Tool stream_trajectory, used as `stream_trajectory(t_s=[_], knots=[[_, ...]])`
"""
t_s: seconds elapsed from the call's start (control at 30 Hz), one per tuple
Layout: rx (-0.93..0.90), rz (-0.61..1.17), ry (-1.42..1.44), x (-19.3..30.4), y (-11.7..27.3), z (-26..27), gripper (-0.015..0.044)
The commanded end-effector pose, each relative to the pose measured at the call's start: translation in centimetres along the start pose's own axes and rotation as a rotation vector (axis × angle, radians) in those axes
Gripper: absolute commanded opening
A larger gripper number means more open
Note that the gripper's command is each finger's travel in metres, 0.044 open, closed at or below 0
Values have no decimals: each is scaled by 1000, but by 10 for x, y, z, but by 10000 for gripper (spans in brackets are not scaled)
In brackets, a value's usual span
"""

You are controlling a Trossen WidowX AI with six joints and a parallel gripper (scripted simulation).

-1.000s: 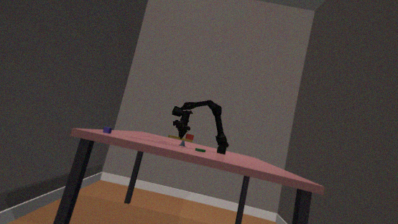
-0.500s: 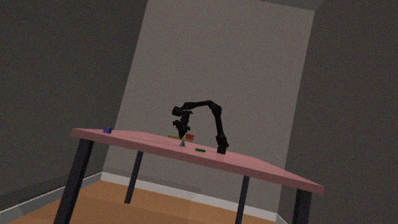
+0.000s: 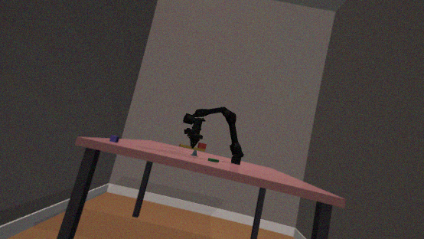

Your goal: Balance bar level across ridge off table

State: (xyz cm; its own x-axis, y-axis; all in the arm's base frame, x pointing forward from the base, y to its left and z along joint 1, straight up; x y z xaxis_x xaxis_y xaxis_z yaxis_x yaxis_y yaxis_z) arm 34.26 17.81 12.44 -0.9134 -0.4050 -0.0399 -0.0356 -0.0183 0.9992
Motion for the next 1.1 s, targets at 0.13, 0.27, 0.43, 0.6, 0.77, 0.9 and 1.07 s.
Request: stream_trajectory(t_s=[0.13,0.27,0.43,0.6,0.77,0.9,1.07], knots=[[0,1,0,0,0,0,0],[0,1,0,0,0,0,0],[0,1,0,0,0,0,131],[0,1,0,0,0,0,167],[0,1,0,0,0,0,167],[0,1,0,0,0,0,167],[0,1,0,0,0,0,168]])
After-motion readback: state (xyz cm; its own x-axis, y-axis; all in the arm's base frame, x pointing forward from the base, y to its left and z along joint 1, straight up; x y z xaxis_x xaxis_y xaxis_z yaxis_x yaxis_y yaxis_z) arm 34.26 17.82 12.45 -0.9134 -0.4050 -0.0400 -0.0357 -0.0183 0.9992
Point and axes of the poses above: the point midway between the two fingers, 35 mm back from their tips, its own y axis back along the fingers, its own z axis across the jaws, x = y × z, the point moved 3 cm from there along y, back along the fingers, and after that the axes turned 3 degrees about y, right-handed, at the moved point
